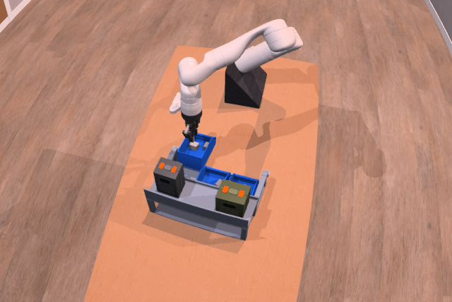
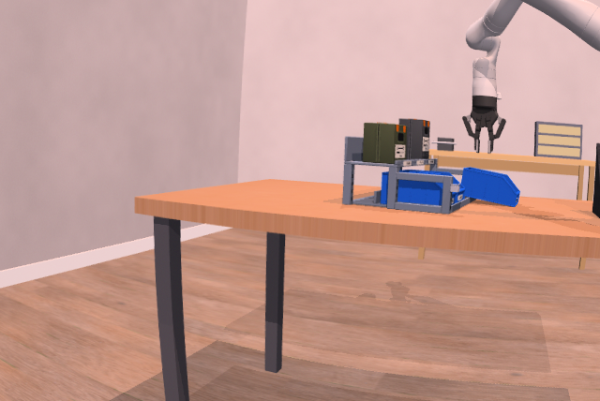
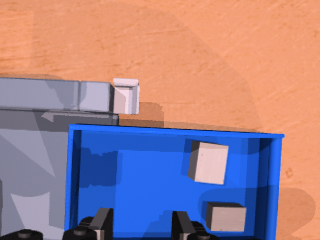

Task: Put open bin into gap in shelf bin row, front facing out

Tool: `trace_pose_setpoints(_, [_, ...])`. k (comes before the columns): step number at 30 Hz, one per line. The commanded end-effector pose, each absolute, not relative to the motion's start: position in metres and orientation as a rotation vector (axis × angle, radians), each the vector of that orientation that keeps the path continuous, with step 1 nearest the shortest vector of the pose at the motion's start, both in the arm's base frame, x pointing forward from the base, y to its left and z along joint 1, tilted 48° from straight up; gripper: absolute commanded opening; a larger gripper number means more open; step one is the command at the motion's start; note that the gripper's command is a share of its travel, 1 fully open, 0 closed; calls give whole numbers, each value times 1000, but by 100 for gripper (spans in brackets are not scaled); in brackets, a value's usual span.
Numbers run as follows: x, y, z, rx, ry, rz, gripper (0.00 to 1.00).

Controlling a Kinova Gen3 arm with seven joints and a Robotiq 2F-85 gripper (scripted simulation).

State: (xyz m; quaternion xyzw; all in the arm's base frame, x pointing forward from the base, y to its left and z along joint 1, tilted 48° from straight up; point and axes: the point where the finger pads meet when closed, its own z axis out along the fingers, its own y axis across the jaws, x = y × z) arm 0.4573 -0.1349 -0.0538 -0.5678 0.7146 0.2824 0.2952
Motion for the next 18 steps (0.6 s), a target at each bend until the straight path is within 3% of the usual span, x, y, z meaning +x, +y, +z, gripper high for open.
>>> trace_pose_setpoints(1, [458, -136, -53, -1512, 1902, 748, 39])
trace_pose_setpoints(8, [458, -136, -53, -1512, 1902, 748, 39])
trace_pose_setpoints(13, [411, -118, -57, -1512, 1902, 748, 39])
trace_pose_setpoints(18, [411, -118, -57, -1512, 1902, 748, 39])
